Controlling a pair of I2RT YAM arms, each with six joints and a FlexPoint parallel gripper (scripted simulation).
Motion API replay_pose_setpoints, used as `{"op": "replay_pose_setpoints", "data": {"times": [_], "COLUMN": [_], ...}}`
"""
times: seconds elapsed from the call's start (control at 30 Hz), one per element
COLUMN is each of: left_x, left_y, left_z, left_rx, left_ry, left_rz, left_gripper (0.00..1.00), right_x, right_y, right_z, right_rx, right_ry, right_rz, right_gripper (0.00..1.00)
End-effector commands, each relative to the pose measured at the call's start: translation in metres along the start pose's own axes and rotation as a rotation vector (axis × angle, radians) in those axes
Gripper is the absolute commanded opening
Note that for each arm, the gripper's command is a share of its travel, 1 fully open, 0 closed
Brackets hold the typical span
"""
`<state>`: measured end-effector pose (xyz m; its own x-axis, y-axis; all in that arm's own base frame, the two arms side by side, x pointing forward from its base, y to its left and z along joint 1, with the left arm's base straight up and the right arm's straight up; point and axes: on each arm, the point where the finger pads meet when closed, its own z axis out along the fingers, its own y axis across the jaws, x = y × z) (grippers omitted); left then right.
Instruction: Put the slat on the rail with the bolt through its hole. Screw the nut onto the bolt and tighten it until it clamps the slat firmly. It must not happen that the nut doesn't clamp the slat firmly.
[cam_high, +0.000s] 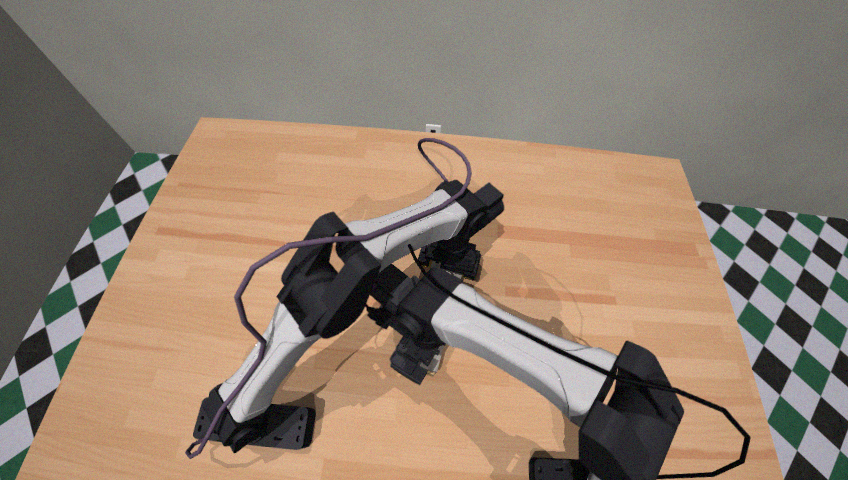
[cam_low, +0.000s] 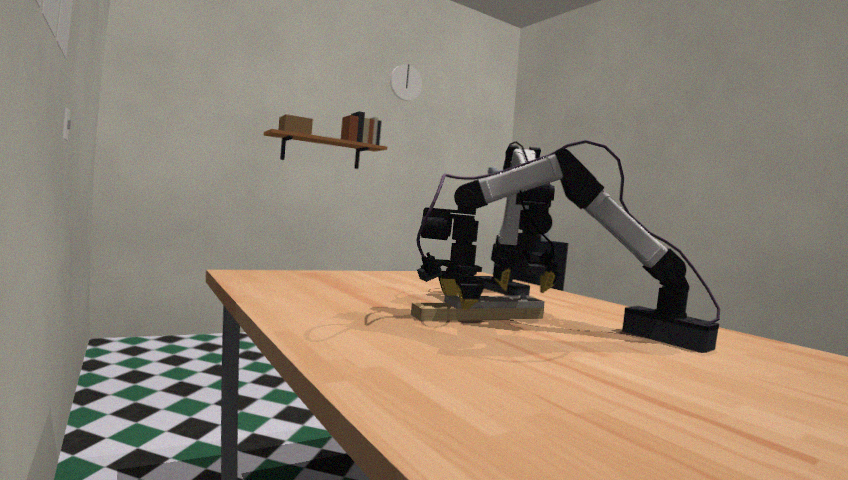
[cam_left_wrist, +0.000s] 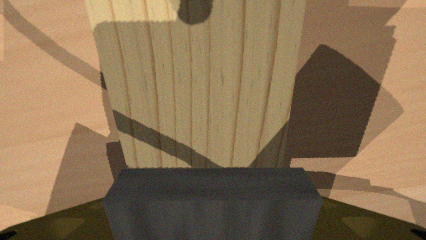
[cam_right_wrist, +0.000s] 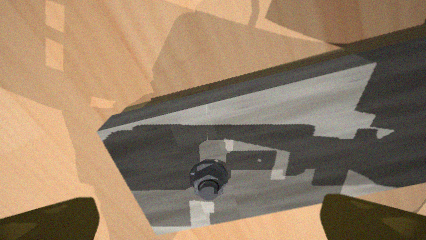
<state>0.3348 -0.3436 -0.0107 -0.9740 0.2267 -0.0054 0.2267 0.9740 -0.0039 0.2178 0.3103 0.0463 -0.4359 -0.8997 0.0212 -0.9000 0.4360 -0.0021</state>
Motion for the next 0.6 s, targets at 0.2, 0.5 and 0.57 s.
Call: {"op": "replay_pose_setpoints", "data": {"times": [0.2, 0.5, 0.57], "left_x": [-0.004, -0.004, -0.004], "left_y": [-0.001, -0.001, -0.001], "left_z": [-0.007, -0.007, -0.007], "left_rx": [0.009, 0.009, 0.009], "left_ry": [-0.017, -0.017, -0.017], "left_rz": [0.005, 0.005, 0.005], "left_gripper": [0.67, 0.67, 0.67], "right_x": [-0.003, -0.003, -0.003], "right_y": [0.000, 0.000, 0.000], "right_z": [-0.051, -0.054, -0.054], "right_rx": [0.000, 0.000, 0.000], "right_ry": [-0.032, -0.033, -0.033], "right_rz": [0.000, 0.000, 0.000], "right_gripper": [1.00, 1.00, 1.00]}}
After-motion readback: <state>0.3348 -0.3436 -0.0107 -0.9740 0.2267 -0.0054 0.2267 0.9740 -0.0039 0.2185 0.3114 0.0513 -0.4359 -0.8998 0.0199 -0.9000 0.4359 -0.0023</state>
